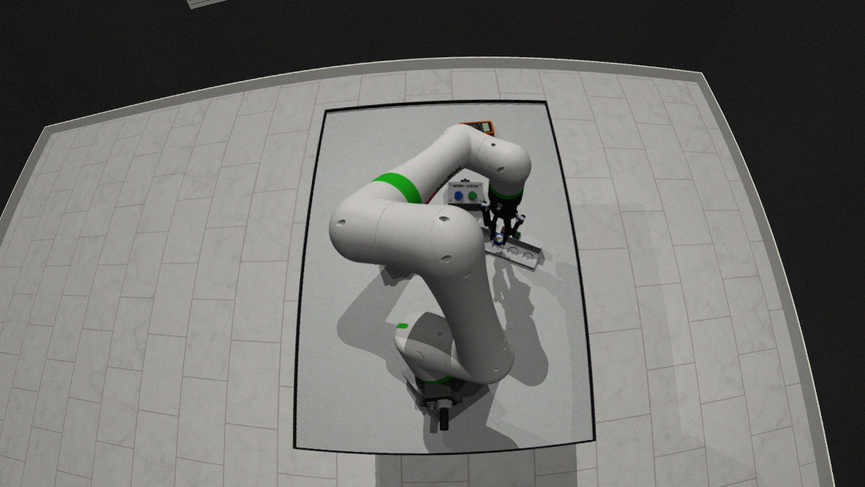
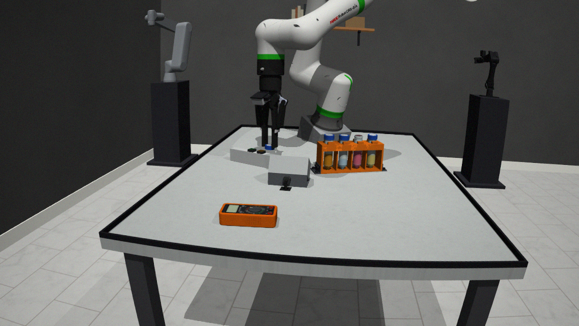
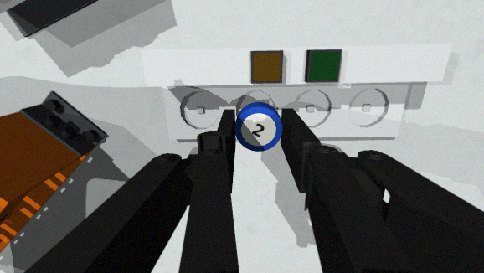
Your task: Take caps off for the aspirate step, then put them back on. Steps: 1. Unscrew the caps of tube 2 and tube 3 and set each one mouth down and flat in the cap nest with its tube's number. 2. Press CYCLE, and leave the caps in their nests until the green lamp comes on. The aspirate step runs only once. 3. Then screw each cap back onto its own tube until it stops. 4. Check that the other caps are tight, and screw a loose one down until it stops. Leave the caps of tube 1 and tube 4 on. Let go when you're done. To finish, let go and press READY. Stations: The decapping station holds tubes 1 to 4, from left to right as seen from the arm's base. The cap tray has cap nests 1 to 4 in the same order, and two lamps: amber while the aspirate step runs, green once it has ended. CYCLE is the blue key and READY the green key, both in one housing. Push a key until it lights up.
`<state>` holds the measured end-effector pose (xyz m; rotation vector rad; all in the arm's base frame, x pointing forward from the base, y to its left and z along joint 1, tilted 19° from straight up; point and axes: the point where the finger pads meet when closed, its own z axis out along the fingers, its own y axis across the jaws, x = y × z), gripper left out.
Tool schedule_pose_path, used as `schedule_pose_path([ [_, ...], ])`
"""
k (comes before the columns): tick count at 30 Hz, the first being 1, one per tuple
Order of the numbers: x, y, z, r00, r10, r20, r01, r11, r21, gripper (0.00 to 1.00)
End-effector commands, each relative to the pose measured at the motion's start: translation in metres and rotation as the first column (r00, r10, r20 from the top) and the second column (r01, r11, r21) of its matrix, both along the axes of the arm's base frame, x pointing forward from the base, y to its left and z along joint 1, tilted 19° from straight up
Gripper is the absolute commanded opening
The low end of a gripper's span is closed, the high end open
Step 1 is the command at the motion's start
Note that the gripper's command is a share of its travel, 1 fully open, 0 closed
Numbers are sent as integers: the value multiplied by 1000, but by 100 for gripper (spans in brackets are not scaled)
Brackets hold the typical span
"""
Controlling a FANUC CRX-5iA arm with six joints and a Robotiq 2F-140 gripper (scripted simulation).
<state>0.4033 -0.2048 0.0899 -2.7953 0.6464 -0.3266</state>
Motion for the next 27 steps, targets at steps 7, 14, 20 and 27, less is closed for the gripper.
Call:
schedule_pose_path([
  [7, 10, 6, -32, 1000, 0, 2, 0, 1000, -1, 30],
  [14, 10, 6, -32, 1000, 0, 2, 0, 1000, -1, 30],
  [20, 11, 6, -34, 1000, 0, 2, 0, 1000, -1, 30],
  [27, 12, 7, -37, 1000, 0, 2, 0, 1000, -1, 30],
])
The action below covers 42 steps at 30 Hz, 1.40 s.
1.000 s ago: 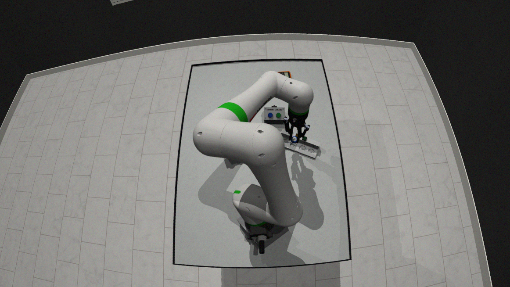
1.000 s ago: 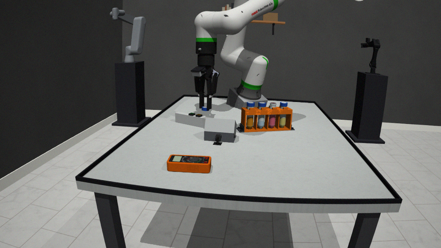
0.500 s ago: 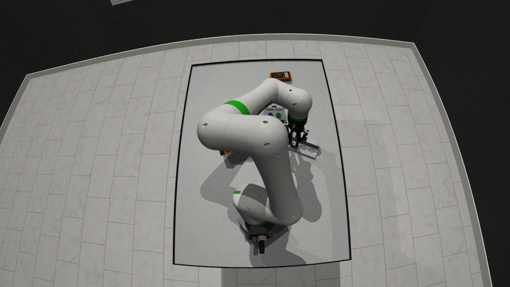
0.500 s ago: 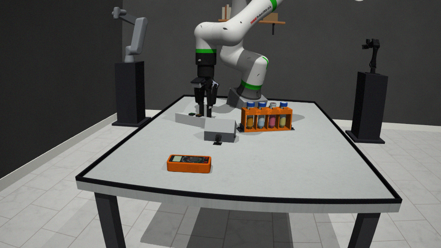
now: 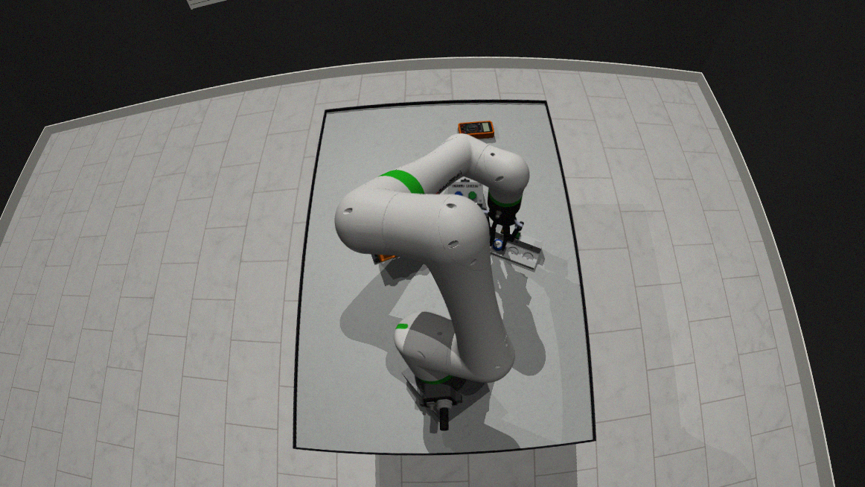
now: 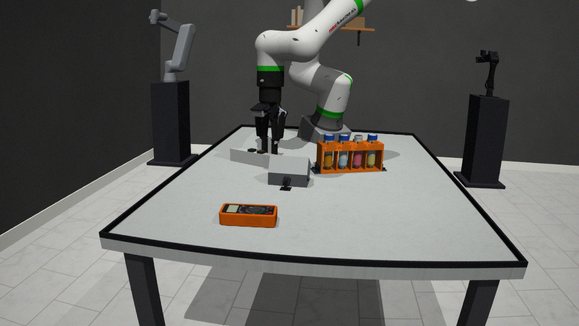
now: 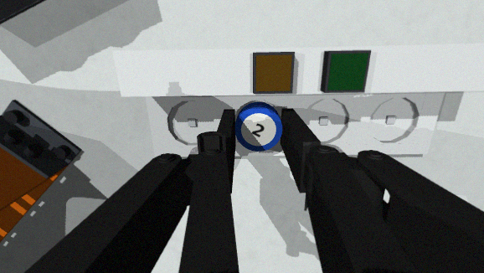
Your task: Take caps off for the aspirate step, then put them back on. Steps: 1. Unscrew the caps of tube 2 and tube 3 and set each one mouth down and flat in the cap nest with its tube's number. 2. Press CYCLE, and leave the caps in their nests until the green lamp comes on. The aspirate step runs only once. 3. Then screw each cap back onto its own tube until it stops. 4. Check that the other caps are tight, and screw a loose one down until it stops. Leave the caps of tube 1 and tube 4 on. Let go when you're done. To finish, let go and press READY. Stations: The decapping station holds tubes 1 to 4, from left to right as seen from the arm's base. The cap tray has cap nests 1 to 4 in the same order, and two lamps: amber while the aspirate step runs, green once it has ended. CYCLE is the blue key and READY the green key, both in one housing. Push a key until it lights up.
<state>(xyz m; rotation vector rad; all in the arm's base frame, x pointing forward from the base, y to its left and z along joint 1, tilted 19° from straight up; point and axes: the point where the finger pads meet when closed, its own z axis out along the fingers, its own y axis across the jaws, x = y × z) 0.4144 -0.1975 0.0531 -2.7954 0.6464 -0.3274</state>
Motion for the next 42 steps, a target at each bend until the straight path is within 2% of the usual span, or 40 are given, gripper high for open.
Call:
schedule_pose_path([
  [1, 1, 0, 0, 1000, 0, 1, 0, 1000, -1, 30],
  [12, 2, 0, -4, 1000, 0, 1, 0, 1000, -1, 30],
  [13, 2, 0, -4, 1000, 0, 1, 0, 1000, -1, 36],
  [27, 2, 0, -4, 1000, 0, 1, 0, 1000, -1, 36],
  [30, -2, -2, 10, 1000, 0, 1, 0, 1000, -1, 36],
  [32, -2, -2, 10, 1000, 0, 1, 0, 1000, -1, 36],
  [42, -16, -12, 57, 1000, 0, 1, 0, 1000, -1, 36],
])
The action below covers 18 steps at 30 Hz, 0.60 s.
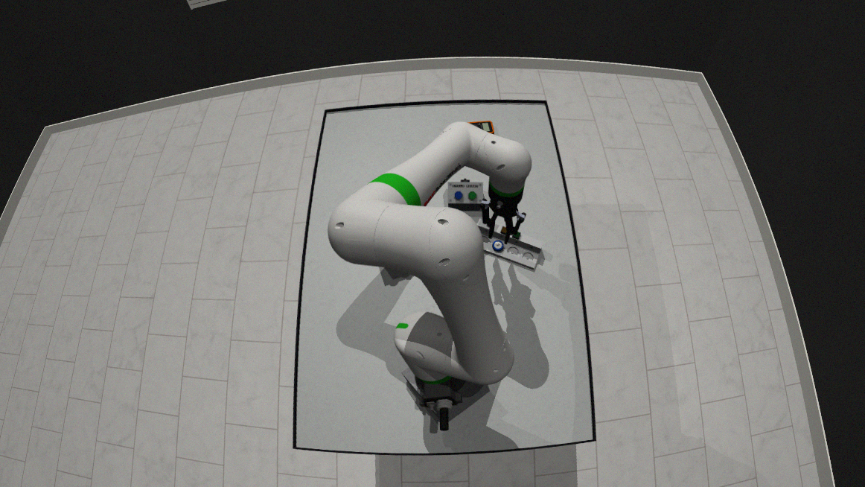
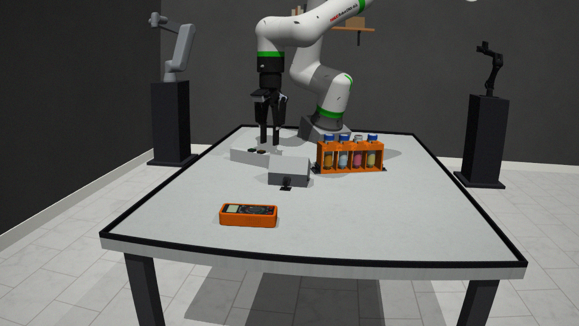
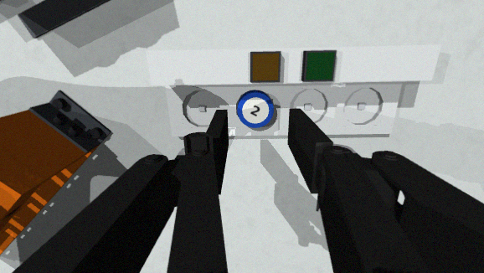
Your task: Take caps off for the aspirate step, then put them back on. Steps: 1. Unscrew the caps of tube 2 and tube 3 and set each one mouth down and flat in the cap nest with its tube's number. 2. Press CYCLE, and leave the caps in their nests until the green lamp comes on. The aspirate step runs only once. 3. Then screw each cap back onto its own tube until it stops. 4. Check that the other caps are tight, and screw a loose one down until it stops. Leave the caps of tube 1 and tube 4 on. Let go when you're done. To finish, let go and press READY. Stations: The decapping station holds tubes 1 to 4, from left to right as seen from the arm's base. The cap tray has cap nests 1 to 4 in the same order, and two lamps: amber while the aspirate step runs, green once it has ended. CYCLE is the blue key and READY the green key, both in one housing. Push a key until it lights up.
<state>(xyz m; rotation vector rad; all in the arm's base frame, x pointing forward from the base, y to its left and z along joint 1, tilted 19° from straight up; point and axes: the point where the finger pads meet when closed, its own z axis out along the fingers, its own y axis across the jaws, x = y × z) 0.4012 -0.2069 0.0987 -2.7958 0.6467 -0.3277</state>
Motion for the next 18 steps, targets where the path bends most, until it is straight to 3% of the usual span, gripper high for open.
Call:
schedule_pose_path([
  [1, -4, -4, 16, 1000, 0, 1, 0, 1000, -1, 36],
  [18, -23, -17, 80, 1000, 0, 1, 0, 1000, -1, 36],
])
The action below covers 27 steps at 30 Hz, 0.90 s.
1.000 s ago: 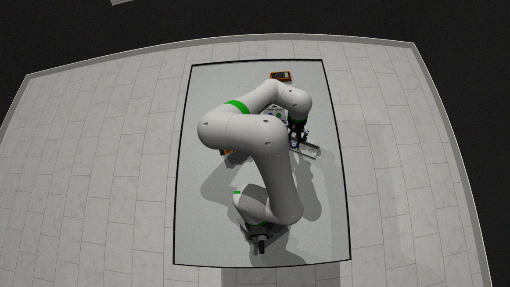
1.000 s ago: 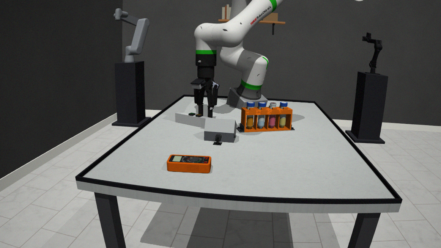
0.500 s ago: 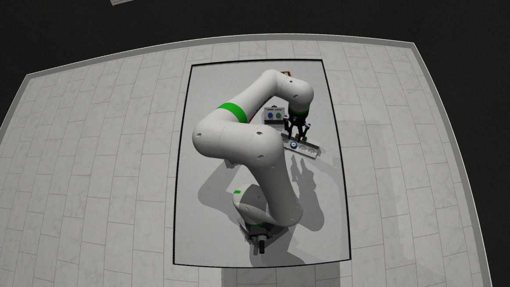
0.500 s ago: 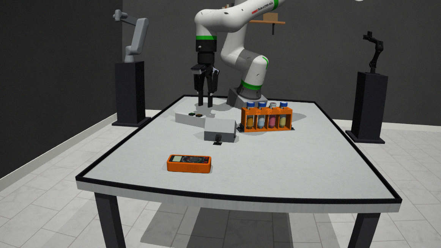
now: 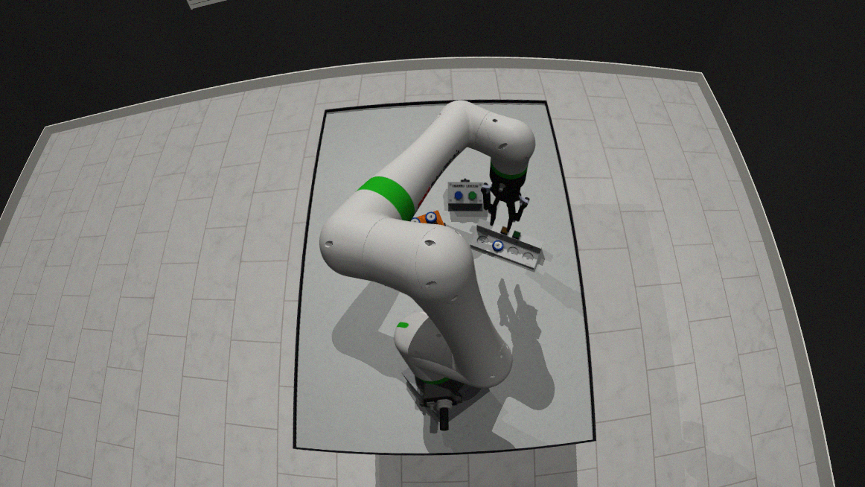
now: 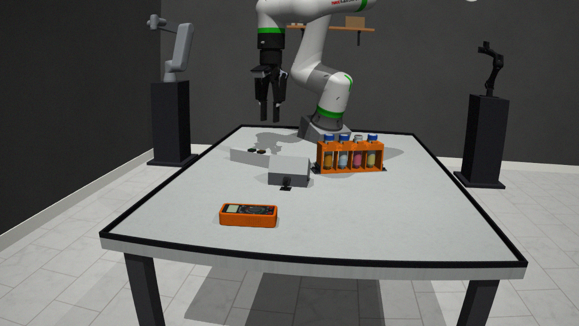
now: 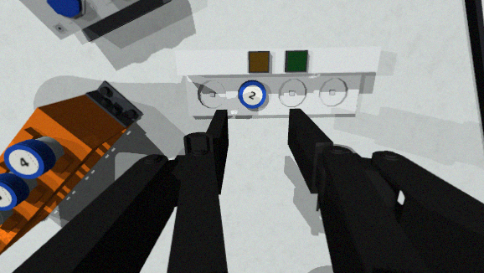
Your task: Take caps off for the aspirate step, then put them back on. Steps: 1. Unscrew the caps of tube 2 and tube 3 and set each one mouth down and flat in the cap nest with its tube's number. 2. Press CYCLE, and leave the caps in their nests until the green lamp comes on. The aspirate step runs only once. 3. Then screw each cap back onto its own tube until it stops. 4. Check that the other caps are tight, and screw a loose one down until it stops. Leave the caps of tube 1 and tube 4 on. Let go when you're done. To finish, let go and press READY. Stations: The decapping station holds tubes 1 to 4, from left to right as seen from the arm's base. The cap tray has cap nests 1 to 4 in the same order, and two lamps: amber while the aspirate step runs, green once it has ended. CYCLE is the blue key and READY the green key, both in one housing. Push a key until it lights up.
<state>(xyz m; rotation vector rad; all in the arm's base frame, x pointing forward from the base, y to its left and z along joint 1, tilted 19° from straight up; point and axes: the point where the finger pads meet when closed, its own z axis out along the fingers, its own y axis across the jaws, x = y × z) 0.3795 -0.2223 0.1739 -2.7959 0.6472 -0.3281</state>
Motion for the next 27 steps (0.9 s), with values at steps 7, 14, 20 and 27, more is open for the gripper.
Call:
schedule_pose_path([
  [7, 2, 23, 11, 971, -231, -55, 235, 970, 61, 41],
  [14, 7, 58, 19, 844, -516, -150, 533, 837, 124, 41],
  [20, 10, 83, 25, 685, -691, -233, 727, 671, 147, 41],
  [27, 14, 110, 32, 468, -822, -323, 883, 445, 147, 41],
])
